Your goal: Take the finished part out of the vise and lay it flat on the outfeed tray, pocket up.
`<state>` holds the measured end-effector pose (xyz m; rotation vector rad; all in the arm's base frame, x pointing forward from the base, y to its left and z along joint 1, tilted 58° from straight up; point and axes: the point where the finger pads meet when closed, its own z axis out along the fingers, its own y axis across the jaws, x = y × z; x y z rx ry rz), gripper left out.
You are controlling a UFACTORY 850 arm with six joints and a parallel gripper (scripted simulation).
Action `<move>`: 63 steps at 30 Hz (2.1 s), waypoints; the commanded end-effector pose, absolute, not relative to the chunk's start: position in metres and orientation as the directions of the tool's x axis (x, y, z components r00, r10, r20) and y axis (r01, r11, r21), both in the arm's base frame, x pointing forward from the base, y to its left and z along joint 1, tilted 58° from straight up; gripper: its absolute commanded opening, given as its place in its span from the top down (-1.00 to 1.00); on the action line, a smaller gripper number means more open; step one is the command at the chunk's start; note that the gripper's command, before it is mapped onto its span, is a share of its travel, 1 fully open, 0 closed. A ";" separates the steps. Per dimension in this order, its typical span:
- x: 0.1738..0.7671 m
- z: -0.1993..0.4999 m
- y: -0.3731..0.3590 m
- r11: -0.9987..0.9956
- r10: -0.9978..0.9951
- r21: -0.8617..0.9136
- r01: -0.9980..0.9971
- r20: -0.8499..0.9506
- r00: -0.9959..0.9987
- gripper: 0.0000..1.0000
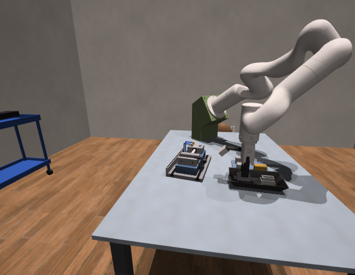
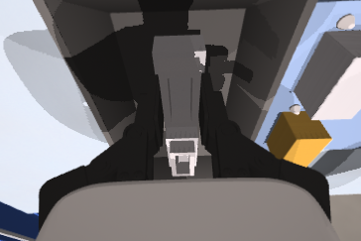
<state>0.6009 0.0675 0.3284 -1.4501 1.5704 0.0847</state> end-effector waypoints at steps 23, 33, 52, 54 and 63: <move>0.605 0.325 0.071 0.291 -0.732 -0.527 -0.798 -0.660 0.169 1.00; 0.605 0.325 0.071 0.291 -0.732 -0.527 -0.798 -0.660 0.169 1.00; 0.605 0.325 0.071 0.291 -0.732 -0.527 -0.798 -0.660 0.169 -0.37; 0.605 0.325 0.071 0.291 -0.732 -0.527 -0.798 -0.660 0.169 -0.37; 0.605 0.325 0.071 0.291 -0.732 -0.527 -0.798 -0.660 0.169 -0.37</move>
